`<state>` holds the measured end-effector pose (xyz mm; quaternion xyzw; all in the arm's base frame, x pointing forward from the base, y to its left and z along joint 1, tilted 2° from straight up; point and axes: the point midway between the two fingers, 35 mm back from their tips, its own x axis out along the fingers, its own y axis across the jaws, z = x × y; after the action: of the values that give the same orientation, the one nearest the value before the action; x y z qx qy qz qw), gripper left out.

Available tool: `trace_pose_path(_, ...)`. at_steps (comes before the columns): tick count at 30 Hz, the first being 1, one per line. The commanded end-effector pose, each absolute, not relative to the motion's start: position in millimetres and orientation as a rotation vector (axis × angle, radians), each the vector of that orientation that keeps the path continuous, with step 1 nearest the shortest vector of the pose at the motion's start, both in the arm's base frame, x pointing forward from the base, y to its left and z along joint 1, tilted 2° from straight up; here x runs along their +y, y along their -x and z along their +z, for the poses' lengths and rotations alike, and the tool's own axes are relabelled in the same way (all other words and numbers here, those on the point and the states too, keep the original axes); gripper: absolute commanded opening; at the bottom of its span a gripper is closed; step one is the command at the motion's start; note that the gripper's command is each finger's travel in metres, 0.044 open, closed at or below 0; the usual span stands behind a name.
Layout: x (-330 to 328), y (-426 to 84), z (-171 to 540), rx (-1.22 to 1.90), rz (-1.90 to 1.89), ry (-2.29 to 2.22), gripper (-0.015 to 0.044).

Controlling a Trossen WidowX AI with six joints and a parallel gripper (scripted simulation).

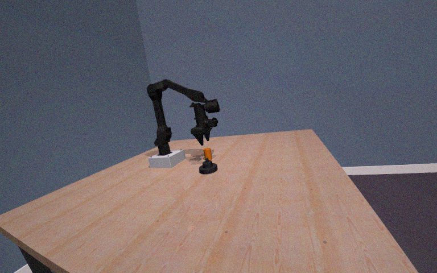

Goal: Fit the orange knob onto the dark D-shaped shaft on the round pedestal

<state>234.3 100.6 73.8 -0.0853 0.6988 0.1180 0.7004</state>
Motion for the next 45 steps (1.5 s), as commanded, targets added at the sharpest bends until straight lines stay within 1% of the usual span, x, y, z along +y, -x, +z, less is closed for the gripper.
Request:
trace_pose_path(1,101,-236,65,1.554,0.255,0.19,0.044)
trace_pose_path(45,105,-235,-6,1.555,0.256,0.19,0.044)
